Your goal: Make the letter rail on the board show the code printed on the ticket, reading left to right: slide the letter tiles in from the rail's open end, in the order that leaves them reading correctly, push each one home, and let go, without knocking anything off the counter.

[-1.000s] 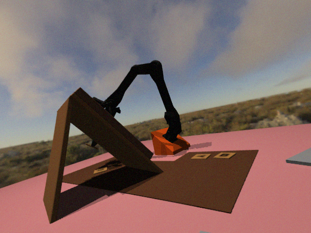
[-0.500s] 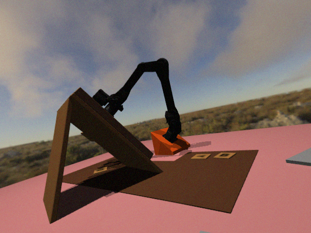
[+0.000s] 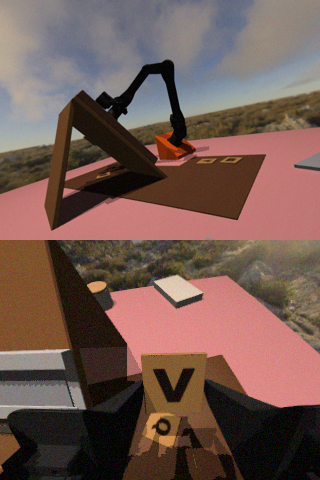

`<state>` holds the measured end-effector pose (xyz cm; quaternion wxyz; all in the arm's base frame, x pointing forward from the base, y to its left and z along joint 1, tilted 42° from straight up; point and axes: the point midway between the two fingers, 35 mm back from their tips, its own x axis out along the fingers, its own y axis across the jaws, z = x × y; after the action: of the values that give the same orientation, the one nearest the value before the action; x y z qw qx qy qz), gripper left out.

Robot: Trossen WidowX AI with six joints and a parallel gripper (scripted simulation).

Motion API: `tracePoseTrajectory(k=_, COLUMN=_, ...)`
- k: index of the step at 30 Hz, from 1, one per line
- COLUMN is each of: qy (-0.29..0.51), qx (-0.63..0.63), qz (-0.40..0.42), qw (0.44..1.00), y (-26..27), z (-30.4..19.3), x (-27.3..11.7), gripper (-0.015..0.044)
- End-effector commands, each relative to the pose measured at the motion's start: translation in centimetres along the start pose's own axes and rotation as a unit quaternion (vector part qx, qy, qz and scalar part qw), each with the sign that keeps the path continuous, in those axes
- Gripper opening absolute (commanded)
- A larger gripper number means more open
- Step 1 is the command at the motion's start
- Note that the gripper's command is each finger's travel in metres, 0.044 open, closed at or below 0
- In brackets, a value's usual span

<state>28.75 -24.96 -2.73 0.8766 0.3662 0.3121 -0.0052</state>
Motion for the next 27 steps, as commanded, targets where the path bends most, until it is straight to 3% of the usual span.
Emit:
tracePoseTrajectory(k=1, qy=-0.001, qx=0.001, qz=0.002, qw=1.0, y=0.3, z=0.0, x=0.0, gripper=0.0)
tracePoseTrajectory(k=27, qy=-0.001, qx=0.001, qz=0.002, qw=1.0, y=1.6, z=0.0, x=0.0, gripper=0.0)
